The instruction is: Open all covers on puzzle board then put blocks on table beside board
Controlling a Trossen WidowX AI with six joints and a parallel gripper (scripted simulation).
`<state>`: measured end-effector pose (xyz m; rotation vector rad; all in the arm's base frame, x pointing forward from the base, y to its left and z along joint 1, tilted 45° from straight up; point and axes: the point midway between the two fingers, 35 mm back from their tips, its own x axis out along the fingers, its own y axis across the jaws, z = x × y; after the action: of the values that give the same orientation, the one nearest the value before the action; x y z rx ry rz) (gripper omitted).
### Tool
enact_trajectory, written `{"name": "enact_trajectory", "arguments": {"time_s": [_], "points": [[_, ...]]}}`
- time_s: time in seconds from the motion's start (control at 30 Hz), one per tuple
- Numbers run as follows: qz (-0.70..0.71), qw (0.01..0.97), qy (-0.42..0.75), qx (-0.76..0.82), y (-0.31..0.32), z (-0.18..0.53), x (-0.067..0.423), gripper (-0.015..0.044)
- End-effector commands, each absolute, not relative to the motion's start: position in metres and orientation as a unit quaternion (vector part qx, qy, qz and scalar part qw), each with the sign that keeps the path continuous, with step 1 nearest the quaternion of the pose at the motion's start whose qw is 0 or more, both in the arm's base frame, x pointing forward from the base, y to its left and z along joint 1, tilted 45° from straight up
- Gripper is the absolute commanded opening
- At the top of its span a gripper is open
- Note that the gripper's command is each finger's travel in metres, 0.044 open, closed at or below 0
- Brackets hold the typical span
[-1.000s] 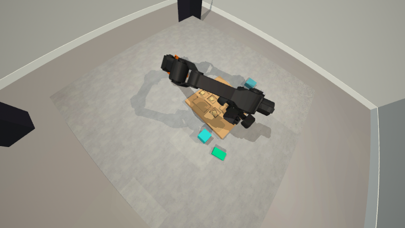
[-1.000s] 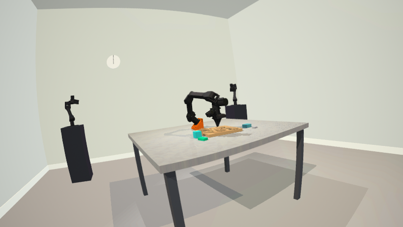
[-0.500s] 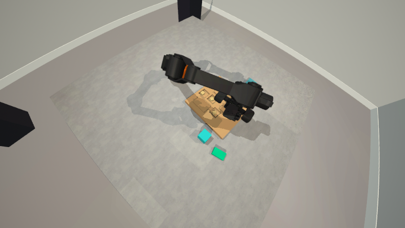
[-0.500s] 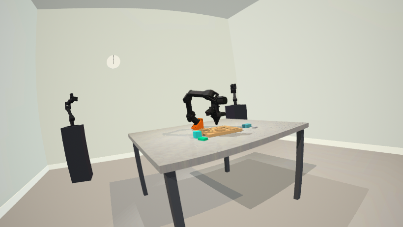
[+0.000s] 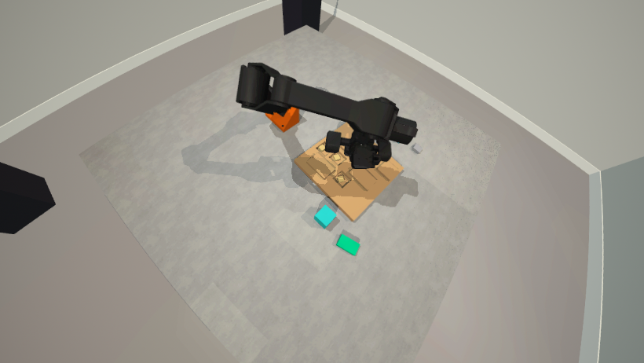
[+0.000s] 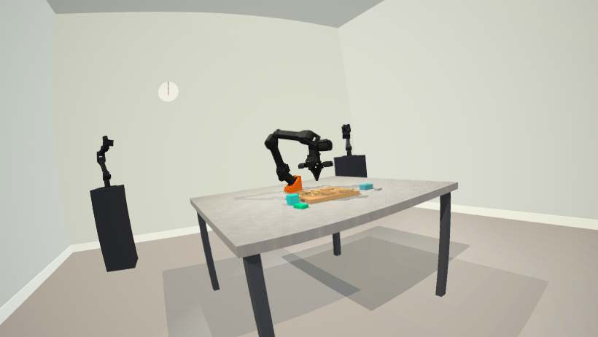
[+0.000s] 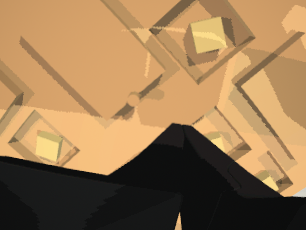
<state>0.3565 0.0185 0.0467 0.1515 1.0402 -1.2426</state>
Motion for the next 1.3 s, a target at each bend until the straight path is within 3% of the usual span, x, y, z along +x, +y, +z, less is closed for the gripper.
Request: {"name": "enact_trajectory", "arguments": {"time_s": [0.0,0.63,1.27], "points": [[-0.513,0.691,0.509,0.012,0.025,0.046,0.334,0.0],[-0.322,0.656,0.648,-0.216,0.024,0.035,0.232,0.0],[-0.321,0.655,0.648,-0.218,-0.007,-0.001,0.227,0.0]]}}
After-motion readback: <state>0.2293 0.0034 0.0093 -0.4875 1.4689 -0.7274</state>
